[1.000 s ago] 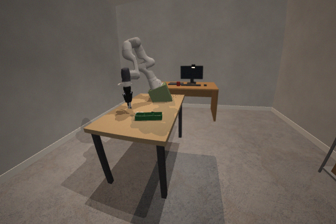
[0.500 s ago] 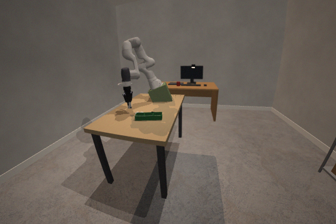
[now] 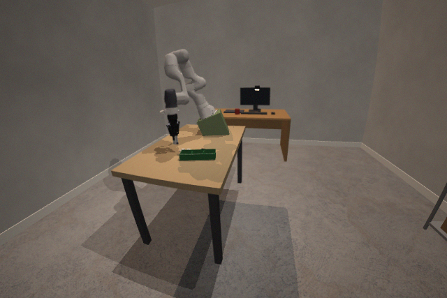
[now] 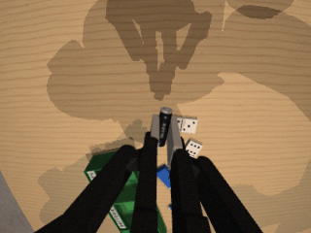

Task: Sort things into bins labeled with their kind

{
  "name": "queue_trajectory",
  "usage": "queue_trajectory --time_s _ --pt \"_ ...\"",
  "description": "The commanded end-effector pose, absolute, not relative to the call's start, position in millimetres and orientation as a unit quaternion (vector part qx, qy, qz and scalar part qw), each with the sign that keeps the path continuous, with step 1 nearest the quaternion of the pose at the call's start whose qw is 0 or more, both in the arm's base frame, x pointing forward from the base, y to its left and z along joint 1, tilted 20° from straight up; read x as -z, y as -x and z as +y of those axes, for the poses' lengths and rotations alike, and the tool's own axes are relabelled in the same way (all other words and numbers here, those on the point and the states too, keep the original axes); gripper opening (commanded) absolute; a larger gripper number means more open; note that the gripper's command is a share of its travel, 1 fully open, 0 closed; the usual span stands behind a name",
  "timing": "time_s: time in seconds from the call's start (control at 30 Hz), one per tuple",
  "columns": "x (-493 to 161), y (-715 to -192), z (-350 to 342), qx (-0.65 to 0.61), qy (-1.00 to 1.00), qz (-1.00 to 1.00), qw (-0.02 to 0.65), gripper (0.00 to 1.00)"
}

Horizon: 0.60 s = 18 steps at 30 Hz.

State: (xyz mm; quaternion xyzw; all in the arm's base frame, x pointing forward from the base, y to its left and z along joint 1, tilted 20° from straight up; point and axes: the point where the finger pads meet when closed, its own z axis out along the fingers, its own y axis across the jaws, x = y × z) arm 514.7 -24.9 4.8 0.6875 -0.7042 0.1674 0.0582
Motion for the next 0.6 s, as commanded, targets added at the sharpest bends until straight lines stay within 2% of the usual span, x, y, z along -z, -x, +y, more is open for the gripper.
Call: queue_trajectory --time_s 0.0,0.57 --pt "2.8 -516.2 -4.5 -0.168 -0.675 -0.716 0.058 0.05" --pt "30.2 -526.7 80.6 -0.168 -0.675 -0.716 0.058 0.05"
